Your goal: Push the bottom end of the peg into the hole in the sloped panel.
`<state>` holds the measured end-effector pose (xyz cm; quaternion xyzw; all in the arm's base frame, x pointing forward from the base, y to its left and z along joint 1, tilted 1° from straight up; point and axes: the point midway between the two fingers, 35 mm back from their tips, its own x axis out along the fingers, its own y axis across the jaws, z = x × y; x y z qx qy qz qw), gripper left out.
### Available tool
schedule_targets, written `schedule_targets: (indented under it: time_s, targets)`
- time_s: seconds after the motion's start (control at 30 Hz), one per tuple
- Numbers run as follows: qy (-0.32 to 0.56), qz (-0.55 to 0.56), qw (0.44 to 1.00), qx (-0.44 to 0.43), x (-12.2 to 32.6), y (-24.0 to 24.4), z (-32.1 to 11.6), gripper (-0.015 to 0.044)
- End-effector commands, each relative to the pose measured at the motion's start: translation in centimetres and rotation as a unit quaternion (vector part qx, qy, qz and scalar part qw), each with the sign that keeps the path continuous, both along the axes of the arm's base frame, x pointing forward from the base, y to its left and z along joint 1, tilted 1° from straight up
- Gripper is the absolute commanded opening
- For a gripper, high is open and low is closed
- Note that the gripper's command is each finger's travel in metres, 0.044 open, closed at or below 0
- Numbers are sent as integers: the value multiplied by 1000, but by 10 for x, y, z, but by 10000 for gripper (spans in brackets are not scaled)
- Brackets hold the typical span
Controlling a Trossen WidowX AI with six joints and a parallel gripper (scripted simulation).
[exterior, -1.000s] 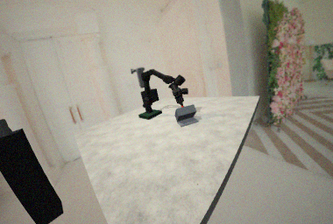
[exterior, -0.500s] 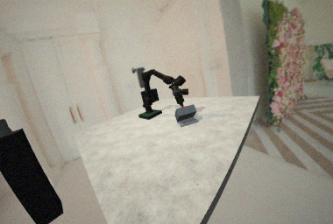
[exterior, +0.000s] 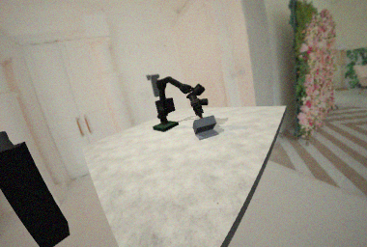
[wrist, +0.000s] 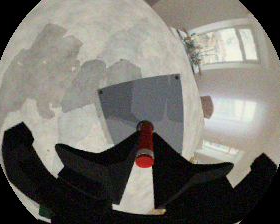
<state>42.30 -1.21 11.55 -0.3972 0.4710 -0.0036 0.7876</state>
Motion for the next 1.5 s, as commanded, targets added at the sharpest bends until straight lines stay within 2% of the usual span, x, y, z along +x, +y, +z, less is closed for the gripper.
schedule_targets:
  time_s: [0.0, 0.7, 1.27, 1.47]
  targets:
    - [1, 1, 1000, -1, 2, -1, -3, 0]
    - [-2, -1, 1000, 0, 2, -1, -3, 0]
    - [-1, 0, 1000, 0, 0, 1, 1, 440]
    - [1, 0, 1000, 1, -7, 8, 11, 440]
